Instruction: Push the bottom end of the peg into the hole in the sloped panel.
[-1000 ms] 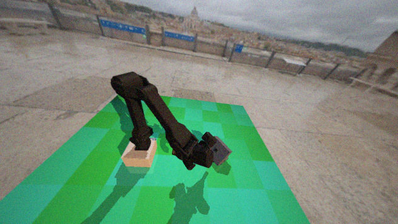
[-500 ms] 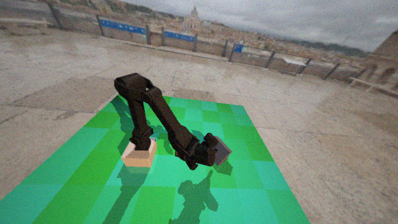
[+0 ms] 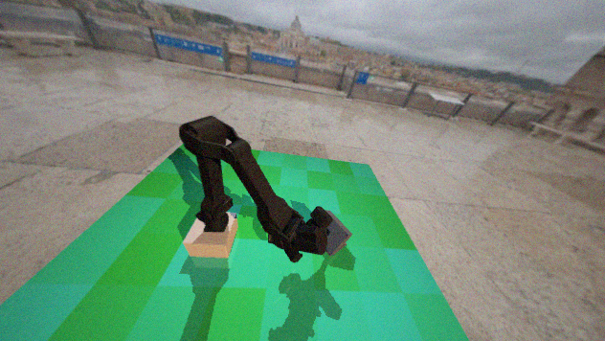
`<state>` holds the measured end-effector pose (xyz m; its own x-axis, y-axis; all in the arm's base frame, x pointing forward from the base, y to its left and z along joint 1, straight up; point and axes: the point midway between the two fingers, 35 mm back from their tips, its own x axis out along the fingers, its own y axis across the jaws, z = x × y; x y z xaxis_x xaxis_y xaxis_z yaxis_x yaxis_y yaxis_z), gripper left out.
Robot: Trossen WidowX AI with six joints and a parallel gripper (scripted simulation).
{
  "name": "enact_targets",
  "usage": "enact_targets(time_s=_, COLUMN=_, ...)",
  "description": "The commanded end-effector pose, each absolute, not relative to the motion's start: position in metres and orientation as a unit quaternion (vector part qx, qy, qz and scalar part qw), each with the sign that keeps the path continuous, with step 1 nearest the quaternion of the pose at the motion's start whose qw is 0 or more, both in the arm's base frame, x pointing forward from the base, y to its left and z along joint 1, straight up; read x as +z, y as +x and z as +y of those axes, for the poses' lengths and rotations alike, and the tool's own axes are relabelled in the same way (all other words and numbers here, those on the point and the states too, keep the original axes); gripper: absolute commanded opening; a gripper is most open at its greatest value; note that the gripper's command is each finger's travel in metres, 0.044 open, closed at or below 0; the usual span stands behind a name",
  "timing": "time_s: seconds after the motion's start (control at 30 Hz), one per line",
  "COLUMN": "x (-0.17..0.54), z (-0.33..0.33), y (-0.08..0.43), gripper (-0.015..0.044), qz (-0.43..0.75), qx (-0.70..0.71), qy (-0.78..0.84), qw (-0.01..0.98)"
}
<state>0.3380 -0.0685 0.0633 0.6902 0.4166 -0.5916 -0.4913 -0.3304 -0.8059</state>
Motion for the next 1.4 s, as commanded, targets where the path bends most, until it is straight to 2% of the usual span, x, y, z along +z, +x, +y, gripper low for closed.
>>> enact_targets(time_s=0.0, x=0.058, z=-0.067, y=0.339, gripper=0.0, qz=0.028, qx=0.392, qy=-0.712, qw=0.582)
enact_targets(time_s=1.37, x=0.048, z=-0.058, y=0.354, gripper=0.0, qz=0.025, qx=0.39, qy=-0.715, qw=0.58)
